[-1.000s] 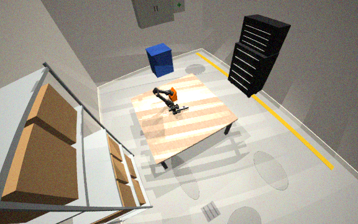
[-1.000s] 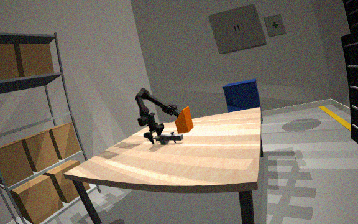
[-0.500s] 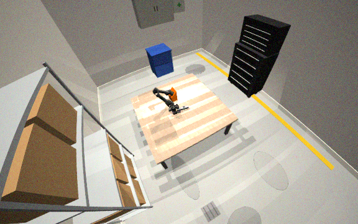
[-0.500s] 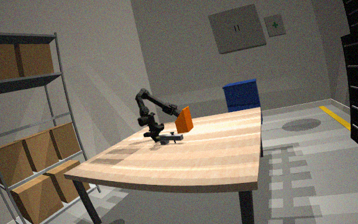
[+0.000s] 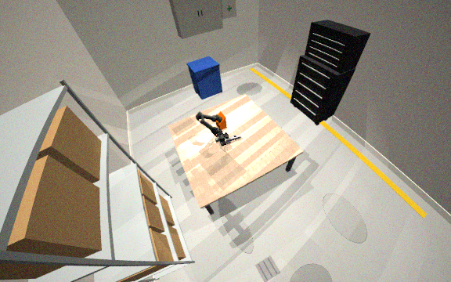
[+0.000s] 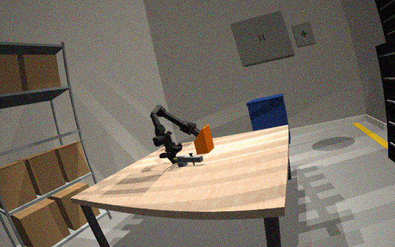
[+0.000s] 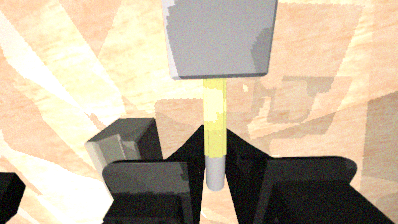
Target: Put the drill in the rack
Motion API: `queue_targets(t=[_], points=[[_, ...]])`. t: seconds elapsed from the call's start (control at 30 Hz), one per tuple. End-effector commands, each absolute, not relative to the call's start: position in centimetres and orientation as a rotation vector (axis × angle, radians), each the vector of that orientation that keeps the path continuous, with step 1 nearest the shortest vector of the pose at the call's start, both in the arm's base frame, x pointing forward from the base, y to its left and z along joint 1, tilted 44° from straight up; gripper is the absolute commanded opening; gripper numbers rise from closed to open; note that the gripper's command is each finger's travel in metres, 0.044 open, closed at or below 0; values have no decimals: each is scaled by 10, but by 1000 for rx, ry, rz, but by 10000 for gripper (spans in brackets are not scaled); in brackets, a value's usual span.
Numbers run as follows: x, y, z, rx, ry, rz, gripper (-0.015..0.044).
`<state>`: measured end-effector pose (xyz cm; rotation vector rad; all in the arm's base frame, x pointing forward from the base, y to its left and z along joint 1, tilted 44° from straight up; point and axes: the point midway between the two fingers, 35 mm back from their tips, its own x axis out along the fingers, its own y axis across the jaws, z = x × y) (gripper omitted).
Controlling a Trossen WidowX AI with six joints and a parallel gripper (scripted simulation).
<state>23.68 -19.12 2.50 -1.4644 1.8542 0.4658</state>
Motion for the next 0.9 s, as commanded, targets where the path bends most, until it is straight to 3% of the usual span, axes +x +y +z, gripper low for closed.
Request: queue_targets(t=[0.0,0.87], points=[[237,-190,26,-1467,1854,466,0],[230,-207,47,-1468,1855,465,0]])
